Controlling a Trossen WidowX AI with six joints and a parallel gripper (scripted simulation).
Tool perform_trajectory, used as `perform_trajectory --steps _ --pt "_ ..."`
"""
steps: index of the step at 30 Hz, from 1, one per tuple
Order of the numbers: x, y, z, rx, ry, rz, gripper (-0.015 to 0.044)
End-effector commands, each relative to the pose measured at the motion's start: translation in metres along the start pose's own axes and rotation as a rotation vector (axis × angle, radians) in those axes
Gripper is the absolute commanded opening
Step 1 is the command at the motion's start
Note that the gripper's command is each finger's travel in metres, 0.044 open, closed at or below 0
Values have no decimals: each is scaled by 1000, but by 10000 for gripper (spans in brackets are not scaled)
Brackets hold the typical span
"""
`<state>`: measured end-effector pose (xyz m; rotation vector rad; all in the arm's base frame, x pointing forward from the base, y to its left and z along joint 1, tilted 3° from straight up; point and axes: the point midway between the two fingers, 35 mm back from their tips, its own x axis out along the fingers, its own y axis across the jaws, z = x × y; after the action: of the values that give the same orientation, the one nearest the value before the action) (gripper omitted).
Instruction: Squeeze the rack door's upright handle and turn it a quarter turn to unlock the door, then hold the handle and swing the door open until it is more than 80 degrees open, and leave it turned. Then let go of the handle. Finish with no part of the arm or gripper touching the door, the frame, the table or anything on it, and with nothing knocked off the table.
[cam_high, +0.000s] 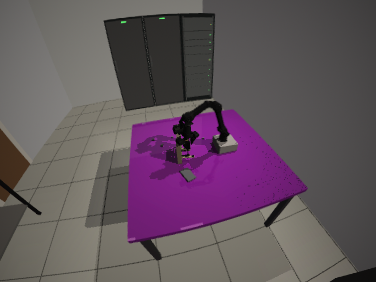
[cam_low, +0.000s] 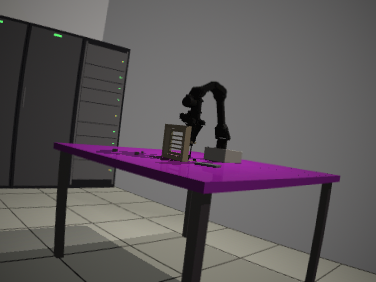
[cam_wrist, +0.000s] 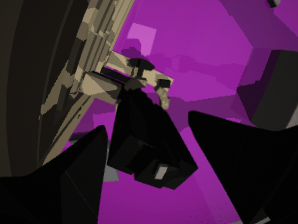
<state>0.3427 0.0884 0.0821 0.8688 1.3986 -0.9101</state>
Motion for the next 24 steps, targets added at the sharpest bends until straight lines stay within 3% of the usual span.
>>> perform_trajectory --steps 1,12,24 --pt "0 1 3 176 -7 6 299" --pt "0 1 3 712 -5 8 299" --pt "0 1 3 745 -5 8 279"
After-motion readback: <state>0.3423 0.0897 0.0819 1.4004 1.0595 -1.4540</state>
